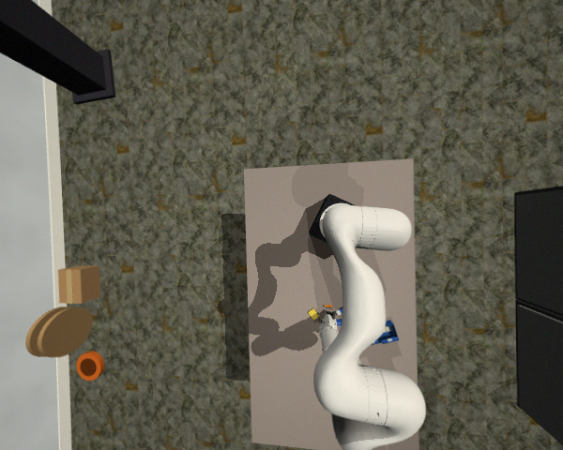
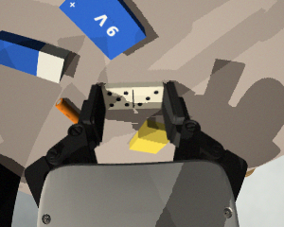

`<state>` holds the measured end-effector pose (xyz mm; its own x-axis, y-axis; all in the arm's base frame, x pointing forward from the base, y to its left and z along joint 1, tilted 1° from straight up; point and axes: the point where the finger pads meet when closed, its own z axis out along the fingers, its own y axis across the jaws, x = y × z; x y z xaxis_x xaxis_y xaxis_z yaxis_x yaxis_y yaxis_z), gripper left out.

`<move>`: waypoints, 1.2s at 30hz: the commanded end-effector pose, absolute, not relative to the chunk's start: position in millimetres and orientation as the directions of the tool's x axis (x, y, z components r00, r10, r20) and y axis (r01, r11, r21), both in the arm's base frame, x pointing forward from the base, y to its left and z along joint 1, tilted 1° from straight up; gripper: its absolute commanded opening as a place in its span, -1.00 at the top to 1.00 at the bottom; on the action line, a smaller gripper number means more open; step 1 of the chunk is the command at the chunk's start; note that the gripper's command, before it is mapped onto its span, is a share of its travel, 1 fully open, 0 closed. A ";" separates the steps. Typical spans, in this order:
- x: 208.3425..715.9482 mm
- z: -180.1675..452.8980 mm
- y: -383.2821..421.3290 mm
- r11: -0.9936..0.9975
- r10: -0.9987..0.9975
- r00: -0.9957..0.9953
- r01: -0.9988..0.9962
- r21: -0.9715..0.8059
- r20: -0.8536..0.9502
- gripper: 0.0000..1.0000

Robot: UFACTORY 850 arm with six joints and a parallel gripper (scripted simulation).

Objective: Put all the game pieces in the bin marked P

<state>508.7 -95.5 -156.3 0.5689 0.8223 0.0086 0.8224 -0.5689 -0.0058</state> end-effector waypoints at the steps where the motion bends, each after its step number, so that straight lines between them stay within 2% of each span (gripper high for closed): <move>1: 509.4 -155.8 -95.6 -0.569 0.822 0.569 0.822 0.000 0.024 1.00; 30: 509.3 -155.8 -95.6 -0.569 0.822 0.569 0.822 0.000 0.024 1.00; 36: 508.5 -136.0 -95.9 -0.569 0.822 0.569 0.822 0.000 0.024 1.00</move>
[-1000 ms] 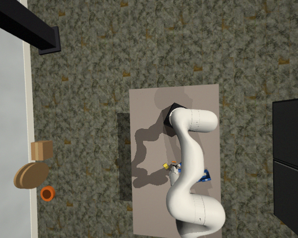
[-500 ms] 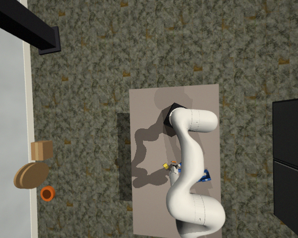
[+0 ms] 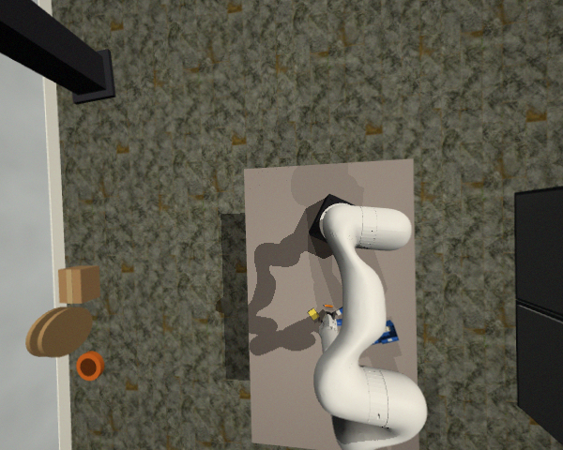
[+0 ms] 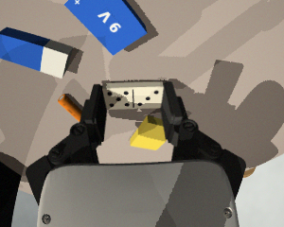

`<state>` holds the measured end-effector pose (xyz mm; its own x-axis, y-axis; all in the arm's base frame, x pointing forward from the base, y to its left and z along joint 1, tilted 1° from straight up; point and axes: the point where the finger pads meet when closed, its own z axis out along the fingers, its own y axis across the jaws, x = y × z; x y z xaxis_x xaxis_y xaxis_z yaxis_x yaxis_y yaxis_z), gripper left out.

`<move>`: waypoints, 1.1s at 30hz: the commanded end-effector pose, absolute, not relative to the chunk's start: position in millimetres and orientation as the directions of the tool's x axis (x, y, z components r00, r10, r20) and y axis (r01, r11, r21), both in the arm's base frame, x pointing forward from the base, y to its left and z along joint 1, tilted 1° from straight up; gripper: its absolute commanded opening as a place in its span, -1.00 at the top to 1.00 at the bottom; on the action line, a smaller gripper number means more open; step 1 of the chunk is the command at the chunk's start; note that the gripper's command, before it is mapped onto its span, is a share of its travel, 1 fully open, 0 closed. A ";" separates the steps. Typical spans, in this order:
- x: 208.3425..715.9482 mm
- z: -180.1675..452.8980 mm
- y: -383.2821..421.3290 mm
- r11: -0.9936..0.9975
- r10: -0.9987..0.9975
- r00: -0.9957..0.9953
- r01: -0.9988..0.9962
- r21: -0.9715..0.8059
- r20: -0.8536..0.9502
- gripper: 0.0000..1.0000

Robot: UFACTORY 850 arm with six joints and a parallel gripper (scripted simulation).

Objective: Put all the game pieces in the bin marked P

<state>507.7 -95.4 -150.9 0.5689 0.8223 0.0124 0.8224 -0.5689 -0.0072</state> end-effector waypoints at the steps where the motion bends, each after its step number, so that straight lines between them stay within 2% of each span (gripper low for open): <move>1: 508.5 -132.7 -96.0 -0.569 0.822 0.569 0.822 0.000 0.024 1.00; 14: 507.8 -96.1 -96.7 -0.569 0.822 0.569 0.822 0.000 0.025 1.00; 33: 507.9 -96.1 -96.7 -0.569 0.822 0.569 0.822 0.000 0.025 1.00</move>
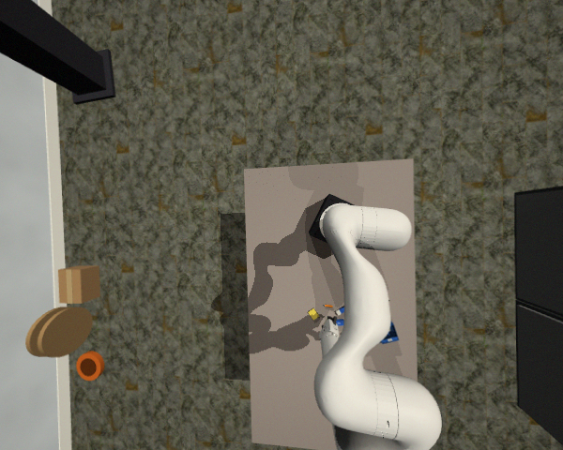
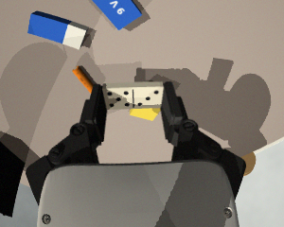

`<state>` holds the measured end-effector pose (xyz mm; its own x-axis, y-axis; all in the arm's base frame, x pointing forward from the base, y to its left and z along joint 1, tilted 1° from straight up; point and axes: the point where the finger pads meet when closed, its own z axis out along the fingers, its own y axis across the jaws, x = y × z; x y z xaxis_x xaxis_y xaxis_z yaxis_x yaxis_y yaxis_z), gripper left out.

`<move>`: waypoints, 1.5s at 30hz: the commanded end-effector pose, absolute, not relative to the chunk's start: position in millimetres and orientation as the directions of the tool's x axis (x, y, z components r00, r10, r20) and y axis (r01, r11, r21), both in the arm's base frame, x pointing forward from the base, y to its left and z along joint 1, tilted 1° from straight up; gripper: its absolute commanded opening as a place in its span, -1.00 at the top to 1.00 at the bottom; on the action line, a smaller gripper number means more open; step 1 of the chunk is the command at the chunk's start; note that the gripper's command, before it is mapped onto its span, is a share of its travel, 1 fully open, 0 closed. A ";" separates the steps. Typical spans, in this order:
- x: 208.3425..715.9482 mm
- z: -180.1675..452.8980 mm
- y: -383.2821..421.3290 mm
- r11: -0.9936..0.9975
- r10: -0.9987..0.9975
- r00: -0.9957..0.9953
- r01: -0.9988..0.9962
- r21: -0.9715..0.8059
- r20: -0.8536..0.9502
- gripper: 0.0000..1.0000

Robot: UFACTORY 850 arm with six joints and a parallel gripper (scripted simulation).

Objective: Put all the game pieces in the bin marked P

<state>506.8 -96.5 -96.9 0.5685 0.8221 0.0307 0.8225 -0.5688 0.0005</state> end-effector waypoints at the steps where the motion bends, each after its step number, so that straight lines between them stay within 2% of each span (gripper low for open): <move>1: 507.8 -96.1 -96.7 -0.569 0.822 0.569 0.822 0.000 0.025 1.00; 11: 507.5 -88.8 -96.8 -0.569 0.822 0.569 0.822 0.000 0.025 1.00; 45: 550.4 -84.6 78.2 -0.569 0.822 0.569 0.822 0.000 0.025 1.00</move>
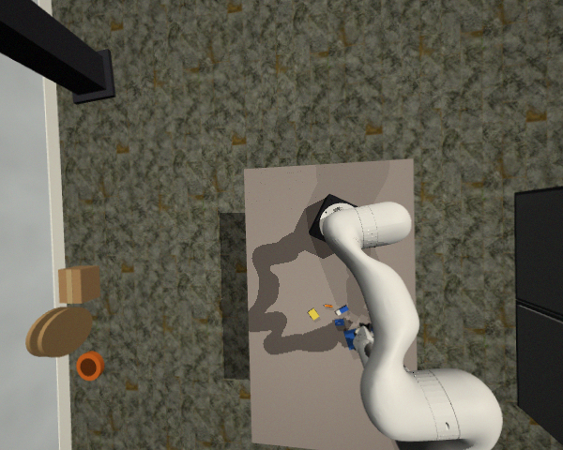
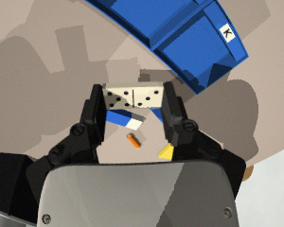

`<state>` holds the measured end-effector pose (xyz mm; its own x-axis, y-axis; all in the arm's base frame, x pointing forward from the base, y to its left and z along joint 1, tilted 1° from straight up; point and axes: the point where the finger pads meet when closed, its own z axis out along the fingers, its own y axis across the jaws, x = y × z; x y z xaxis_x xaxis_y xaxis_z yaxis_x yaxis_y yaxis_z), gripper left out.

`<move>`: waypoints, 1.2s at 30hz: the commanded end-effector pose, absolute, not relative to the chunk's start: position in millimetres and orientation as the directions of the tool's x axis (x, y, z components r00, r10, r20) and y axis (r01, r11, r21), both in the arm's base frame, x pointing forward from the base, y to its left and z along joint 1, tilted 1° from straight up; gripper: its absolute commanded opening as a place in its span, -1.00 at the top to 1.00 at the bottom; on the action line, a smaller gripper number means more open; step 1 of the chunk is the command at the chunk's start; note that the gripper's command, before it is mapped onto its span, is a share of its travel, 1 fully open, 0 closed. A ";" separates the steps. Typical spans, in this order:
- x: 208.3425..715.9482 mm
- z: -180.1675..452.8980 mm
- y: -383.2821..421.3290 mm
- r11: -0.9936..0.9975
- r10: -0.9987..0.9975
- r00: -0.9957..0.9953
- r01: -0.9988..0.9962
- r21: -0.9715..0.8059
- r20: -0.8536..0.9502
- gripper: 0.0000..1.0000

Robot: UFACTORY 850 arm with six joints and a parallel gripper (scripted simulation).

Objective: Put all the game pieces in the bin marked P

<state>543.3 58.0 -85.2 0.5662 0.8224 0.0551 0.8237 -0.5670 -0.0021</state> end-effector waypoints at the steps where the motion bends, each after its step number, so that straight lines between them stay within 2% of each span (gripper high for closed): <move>1: 551.8 -84.5 84.0 -0.569 0.822 0.569 0.822 0.000 0.025 1.00; 11: 561.1 -83.5 121.7 -0.569 0.822 0.569 0.822 0.000 0.025 1.00; 14: 565.4 -83.1 139.2 -0.440 0.898 0.439 0.898 0.004 0.025 1.00; 17: 566.8 -82.9 145.1 -0.424 0.905 0.424 0.906 0.003 0.031 1.00; 26: 579.7 -81.6 197.6 -0.181 0.983 0.181 0.983 0.012 0.038 1.00; 34: 580.2 -81.6 199.6 -0.034 0.999 0.033 0.999 0.018 0.035 1.00; 36: 580.2 -81.6 199.6 0.057 0.998 -0.058 0.998 0.021 0.029 1.00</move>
